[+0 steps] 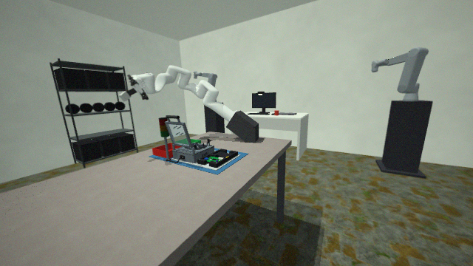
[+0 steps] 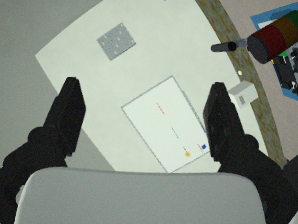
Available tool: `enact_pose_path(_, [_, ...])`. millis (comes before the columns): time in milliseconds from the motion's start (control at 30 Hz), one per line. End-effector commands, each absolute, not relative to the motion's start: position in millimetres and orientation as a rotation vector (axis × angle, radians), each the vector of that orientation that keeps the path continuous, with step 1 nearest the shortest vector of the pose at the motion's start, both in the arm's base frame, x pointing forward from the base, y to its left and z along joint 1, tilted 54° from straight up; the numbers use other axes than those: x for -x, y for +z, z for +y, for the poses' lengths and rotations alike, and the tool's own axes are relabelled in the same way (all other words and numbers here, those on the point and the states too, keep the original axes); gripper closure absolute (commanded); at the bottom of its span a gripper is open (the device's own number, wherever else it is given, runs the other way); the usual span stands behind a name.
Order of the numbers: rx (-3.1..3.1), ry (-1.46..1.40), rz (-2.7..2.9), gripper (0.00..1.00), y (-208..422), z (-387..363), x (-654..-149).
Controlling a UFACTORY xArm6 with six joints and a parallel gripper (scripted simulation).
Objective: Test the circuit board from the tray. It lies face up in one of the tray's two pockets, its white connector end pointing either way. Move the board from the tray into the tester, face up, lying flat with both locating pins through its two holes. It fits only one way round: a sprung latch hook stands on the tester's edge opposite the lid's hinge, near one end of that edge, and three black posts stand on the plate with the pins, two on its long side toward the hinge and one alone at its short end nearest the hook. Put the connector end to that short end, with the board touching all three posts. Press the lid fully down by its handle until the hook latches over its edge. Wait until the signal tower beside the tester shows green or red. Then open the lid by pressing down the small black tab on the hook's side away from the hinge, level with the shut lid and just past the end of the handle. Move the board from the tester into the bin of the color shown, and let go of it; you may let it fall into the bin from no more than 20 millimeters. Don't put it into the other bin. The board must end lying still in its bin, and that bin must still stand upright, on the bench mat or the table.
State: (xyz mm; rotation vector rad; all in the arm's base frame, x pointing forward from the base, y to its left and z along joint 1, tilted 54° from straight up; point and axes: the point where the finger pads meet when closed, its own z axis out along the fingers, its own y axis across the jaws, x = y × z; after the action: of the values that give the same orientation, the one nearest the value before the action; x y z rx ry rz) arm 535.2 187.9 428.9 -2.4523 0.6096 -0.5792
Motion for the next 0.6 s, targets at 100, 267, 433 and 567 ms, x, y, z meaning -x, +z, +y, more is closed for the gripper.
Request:
enact_pose_path(100, [2.453,-0.585,0.609,0.0,454,218,-524])
enact_pose_path(267, [2.454,-0.583,0.61,0.0,455,220,-523])
enact_pose_path(433, [2.465,-0.565,0.625,0.0,449,223,-524])
enact_pose_path(567, [2.512,-0.49,0.693,0.0,423,238,-524])
